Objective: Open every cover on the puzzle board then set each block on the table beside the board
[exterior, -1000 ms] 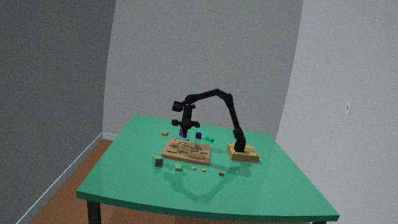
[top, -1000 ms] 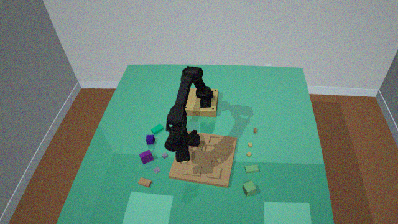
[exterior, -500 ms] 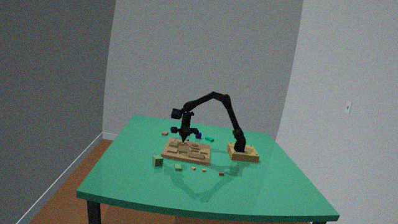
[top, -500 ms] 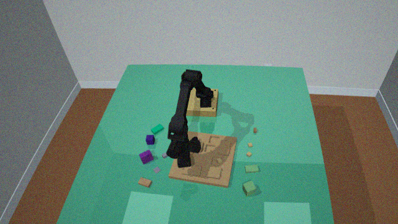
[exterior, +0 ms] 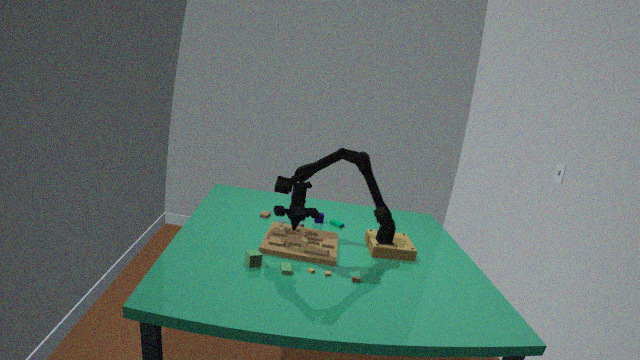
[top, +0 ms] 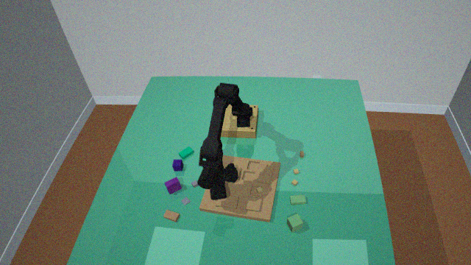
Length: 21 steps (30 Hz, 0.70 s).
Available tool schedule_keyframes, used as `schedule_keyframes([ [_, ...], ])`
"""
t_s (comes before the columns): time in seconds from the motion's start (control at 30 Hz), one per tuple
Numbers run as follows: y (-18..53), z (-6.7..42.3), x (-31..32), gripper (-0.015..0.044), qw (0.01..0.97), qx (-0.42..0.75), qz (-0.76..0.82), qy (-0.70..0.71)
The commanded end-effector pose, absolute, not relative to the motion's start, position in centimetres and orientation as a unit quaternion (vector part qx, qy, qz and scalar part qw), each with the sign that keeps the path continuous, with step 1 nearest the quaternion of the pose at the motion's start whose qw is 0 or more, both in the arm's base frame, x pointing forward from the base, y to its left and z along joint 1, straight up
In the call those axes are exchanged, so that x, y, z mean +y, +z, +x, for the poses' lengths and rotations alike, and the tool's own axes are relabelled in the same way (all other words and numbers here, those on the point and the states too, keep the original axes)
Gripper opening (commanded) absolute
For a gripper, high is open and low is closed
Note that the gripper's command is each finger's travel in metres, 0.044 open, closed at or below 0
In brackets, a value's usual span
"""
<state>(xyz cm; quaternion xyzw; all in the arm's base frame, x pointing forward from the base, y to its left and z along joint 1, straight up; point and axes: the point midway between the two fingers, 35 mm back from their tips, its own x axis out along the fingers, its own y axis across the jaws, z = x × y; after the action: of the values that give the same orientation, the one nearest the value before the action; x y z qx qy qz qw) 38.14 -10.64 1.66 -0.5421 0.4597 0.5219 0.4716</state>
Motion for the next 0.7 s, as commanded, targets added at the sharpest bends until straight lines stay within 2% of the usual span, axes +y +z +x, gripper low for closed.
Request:
schedule_keyframes([
  [0.0, 1.53, 38.12, -10.60, 0.0000, 0.472, 0.459, -0.542, 0.522],
  [0.3, 1.25, 37.85, -10.24, 0.0000, 0.497, 0.484, -0.519, 0.500],
  [0.67, 1.24, 37.80, -10.18, 0.0000, 0.673, 0.653, -0.252, 0.241],
])
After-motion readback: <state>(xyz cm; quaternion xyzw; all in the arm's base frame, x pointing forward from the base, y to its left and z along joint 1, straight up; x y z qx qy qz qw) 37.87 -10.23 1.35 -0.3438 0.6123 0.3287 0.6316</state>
